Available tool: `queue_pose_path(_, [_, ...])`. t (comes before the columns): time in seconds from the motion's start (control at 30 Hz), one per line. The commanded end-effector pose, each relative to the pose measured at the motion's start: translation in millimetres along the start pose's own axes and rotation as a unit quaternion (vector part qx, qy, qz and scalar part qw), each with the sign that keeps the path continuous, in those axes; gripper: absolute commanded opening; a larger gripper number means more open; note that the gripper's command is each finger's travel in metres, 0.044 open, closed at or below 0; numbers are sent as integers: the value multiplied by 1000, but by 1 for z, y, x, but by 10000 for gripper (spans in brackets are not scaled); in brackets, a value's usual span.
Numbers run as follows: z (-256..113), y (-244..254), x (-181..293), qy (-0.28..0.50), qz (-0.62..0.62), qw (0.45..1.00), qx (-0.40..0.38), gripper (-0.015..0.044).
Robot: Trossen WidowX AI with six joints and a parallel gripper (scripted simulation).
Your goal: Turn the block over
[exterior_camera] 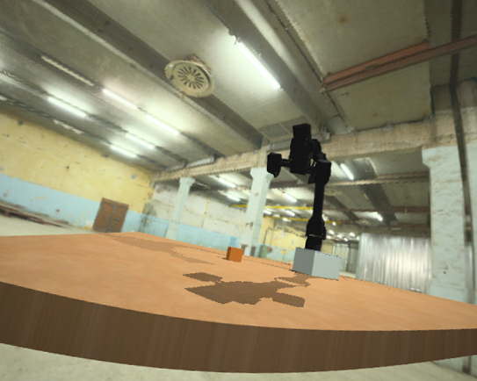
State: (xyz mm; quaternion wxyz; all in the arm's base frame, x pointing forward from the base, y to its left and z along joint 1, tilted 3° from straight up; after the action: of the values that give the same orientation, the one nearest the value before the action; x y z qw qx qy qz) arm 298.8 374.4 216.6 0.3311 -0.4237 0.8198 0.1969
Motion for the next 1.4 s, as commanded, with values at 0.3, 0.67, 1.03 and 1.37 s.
queue_pose_path(0.3, [-6,-171,130,202,237,942,127,440])
queue_pose_path(0.67, [-58,-247,245,326,427,825,177,440])
queue_pose_path(1.03, [-32,-247,269,326,427,825,177,440])
queue_pose_path(1.37, [-21,-247,281,326,427,825,177,440])
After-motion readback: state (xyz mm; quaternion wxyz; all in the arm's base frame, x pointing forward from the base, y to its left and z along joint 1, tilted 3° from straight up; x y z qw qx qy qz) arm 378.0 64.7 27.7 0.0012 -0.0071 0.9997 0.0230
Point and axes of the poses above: the point midway between the two fingers, 35 mm back from their tips, its own z axis out along the fingers, its own y axis across the jaws, x = y × z, the point moved 3 cm from there along -z, back along the fingers, and after that the axes turned 8 degrees about z, right-handed, at the moved point
